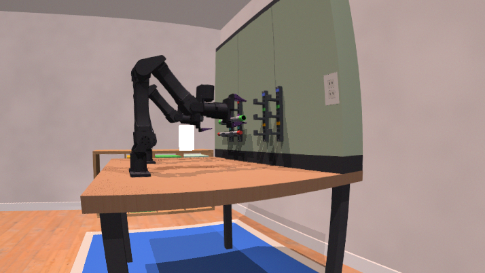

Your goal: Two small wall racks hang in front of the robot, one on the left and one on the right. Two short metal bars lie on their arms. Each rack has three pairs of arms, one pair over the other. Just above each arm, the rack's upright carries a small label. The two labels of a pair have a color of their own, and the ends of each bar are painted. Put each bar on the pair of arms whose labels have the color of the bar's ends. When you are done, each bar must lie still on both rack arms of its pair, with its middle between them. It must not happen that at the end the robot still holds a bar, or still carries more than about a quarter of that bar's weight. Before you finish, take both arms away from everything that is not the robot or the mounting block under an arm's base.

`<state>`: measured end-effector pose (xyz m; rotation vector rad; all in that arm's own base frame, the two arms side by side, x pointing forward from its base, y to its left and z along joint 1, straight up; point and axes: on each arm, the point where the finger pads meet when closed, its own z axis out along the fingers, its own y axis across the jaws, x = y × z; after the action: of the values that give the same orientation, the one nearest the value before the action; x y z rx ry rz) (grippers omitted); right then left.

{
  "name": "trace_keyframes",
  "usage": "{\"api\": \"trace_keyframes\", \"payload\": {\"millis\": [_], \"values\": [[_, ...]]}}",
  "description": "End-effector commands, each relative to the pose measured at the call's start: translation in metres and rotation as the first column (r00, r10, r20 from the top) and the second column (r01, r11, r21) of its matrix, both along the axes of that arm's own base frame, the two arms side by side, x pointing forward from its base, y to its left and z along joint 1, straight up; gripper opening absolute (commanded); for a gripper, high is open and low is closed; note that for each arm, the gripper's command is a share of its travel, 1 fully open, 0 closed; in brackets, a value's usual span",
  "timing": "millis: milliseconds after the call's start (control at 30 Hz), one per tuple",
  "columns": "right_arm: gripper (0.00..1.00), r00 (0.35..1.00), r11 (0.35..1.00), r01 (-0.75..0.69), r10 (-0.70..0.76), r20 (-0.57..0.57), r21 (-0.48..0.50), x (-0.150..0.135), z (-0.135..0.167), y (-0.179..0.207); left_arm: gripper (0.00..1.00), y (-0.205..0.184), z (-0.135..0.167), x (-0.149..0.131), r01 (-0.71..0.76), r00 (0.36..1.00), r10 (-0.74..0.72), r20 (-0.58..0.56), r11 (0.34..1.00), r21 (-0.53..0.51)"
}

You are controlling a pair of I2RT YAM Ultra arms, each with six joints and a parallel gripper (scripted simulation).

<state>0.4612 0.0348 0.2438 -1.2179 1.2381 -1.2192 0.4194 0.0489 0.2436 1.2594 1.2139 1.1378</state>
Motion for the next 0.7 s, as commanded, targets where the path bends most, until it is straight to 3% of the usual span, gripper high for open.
{"api": "trace_keyframes", "payload": {"millis": [0, 667], "values": [[1.0, 1.0, 1.0, 0.0, 0.0, 0.021, 0.005, 0.0, 0.004, 0.002, 1.0, 0.007, 0.019, 0.007, 0.003, 0.999, -0.004, 0.05, 1.0, 0.012], [1.0, 1.0, 1.0, 0.0, 0.0, 0.021, 0.005, 0.0, 0.004, 0.002, 1.0, 0.022, 0.02, 0.015, 0.003, 0.999, -0.004, 0.05, 1.0, 0.012]]}}
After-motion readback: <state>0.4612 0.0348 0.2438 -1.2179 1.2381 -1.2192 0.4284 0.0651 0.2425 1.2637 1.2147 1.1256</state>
